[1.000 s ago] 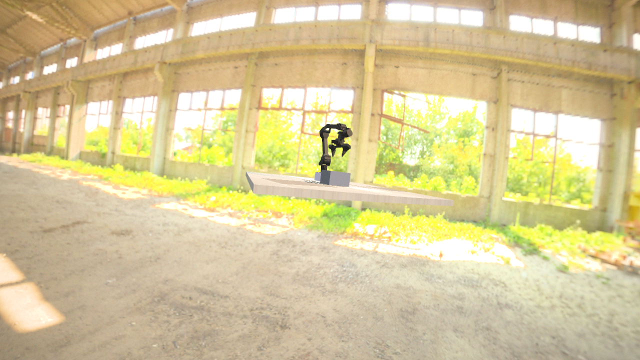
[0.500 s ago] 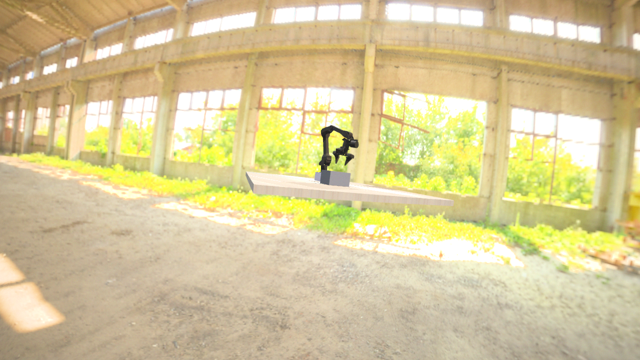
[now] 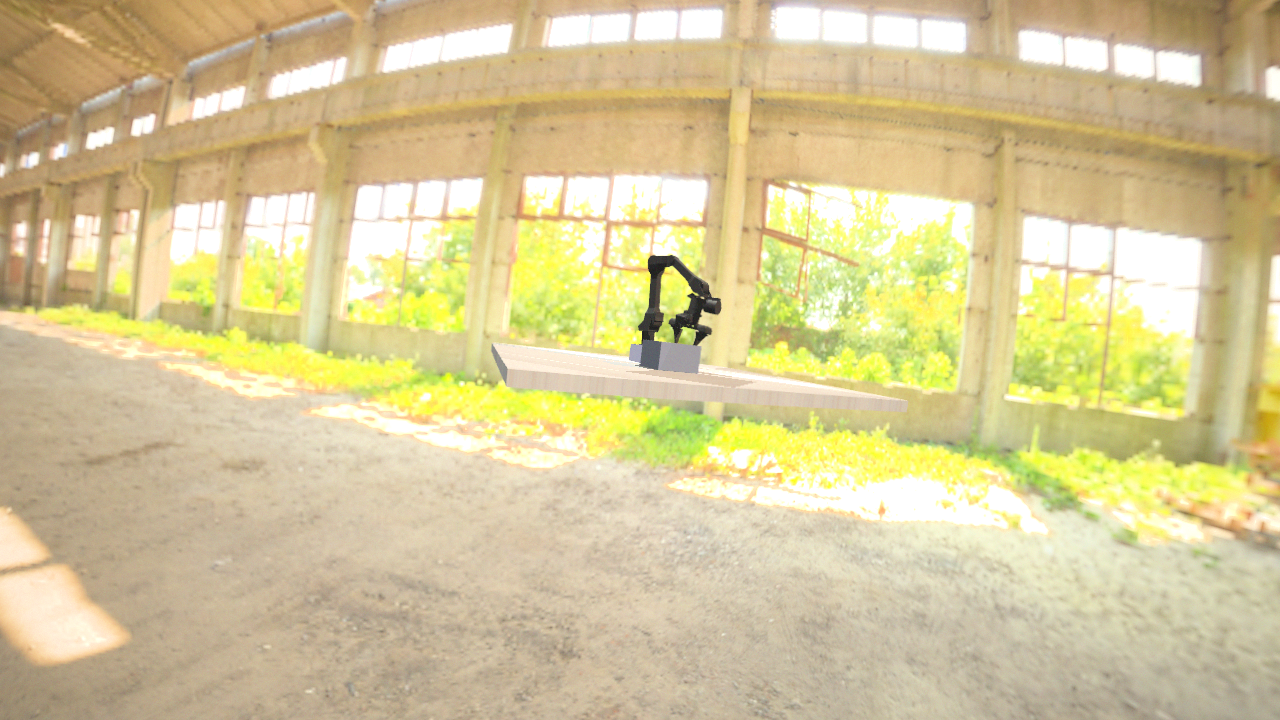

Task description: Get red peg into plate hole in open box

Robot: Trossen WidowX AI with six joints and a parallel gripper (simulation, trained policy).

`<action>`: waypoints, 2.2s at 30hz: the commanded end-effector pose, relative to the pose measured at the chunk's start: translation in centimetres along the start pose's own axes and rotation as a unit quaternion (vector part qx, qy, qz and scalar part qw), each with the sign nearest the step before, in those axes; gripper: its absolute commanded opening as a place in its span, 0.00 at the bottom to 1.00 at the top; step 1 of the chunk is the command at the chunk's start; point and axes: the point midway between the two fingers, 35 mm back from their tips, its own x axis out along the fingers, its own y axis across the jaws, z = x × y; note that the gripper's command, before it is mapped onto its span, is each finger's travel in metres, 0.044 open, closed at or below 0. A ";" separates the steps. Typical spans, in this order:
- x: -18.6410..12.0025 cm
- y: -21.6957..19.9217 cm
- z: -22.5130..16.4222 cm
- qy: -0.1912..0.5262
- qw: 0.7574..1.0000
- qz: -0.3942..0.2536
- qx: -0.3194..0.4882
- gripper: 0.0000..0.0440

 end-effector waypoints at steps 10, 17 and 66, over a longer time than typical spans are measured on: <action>4.9 0.9 -2.1 0.008 0.999 0.032 -0.009 0.97; 6.2 0.4 -2.8 0.021 0.999 0.024 -0.009 0.64; -5.4 5.2 7.5 -0.082 0.985 0.107 -0.107 0.00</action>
